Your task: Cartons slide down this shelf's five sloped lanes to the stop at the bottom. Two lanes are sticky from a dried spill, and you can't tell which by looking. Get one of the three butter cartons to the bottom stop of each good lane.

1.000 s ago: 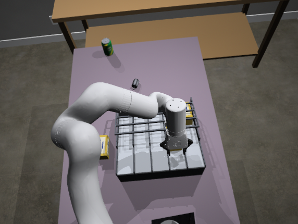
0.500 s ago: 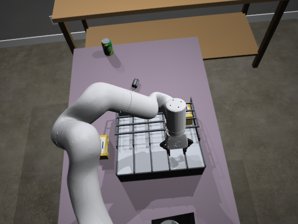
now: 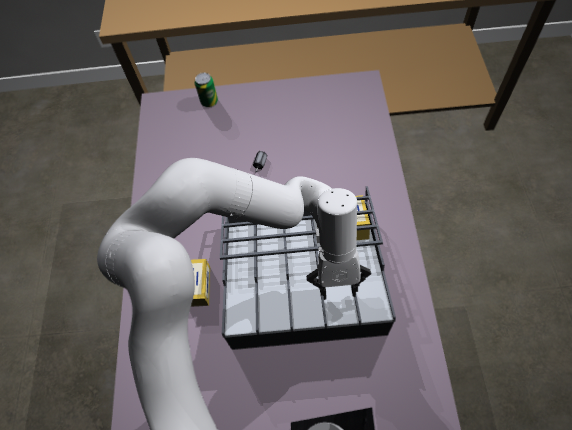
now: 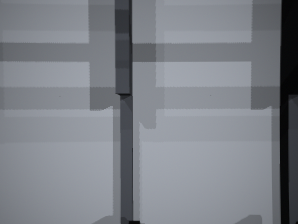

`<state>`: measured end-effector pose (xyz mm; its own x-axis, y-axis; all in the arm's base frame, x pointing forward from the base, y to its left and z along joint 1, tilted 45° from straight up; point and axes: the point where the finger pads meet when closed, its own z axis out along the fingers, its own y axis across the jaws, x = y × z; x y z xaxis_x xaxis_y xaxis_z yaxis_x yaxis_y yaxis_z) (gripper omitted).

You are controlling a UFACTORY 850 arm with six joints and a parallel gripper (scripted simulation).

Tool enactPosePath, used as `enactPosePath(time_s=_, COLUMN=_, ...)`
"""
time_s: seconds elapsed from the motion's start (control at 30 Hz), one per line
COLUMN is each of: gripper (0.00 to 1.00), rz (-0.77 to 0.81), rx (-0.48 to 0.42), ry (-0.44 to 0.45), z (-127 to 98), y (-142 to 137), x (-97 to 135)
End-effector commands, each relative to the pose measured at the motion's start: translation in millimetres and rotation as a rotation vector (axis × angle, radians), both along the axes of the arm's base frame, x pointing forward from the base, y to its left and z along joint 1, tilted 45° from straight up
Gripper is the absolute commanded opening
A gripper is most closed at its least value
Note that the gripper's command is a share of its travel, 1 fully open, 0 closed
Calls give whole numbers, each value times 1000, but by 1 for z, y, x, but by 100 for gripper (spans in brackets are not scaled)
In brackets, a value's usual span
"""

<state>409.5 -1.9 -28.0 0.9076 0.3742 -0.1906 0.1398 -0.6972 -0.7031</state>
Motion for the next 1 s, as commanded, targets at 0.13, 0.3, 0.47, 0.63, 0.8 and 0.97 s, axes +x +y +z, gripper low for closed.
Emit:
enactPosePath(time_s=0.13, gripper=79, rz=-1, rx=-1, ry=-2, z=0, y=-1, x=1)
enactPosePath(time_s=0.3, gripper=80, rz=-1, rx=-1, ry=-2, z=0, y=-1, x=1)
enactPosePath(time_s=0.47, gripper=80, rz=-1, rx=-1, ry=-2, z=0, y=-1, x=1)
enactPosePath(time_s=0.63, gripper=80, rz=-1, rx=-1, ry=-2, z=0, y=-1, x=1)
enactPosePath(time_s=0.8, gripper=82, rz=-1, rx=-1, ry=-2, z=0, y=-1, x=1)
enactPosePath(time_s=0.97, gripper=82, rz=-1, rx=-1, ry=-2, z=0, y=-1, x=1)
